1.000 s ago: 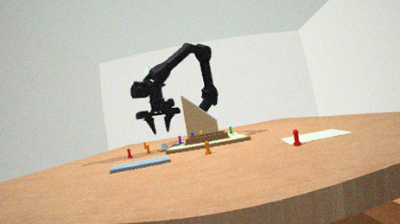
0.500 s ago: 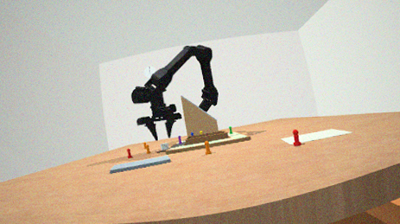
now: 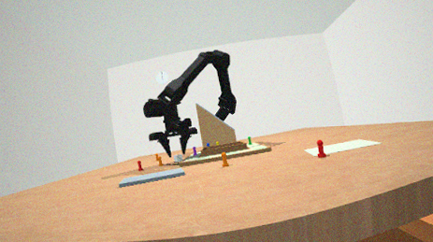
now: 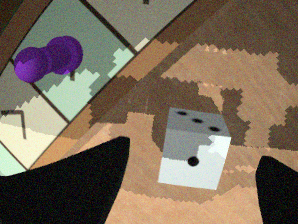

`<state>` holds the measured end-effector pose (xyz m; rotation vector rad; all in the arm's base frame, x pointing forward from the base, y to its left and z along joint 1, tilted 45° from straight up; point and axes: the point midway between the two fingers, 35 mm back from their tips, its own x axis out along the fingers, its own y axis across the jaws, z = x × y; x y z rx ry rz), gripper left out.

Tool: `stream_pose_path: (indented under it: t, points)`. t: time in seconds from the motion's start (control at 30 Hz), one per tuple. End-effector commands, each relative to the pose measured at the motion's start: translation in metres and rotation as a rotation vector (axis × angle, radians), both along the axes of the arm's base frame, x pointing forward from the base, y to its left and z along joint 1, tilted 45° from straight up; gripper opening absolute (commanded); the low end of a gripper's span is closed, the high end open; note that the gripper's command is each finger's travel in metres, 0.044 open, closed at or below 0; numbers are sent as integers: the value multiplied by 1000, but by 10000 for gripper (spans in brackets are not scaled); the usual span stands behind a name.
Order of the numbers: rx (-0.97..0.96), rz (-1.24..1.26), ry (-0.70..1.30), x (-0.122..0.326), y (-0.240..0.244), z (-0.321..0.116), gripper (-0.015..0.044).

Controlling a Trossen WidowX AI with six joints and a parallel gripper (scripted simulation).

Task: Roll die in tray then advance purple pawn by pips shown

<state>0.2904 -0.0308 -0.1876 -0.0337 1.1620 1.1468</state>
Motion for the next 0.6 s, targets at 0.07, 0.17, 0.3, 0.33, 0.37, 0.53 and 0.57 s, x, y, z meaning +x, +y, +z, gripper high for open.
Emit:
stream_pose_path:
  t: [0.07,0.17,0.3,0.33,0.37,0.53,0.57]
  points:
    - [5,-3,0,-1,8,-7,275]
    - [5,-3,0,-1,9,-8,275]
    - [5,-3,0,-1,9,-8,170]
    - [5,-3,0,-1,9,-8,144]
    - [5,-3,0,-1,9,-8,118]
    - [5,-3,0,-1,9,-8,84]
    - [5,-3,0,-1,9,-8,78]
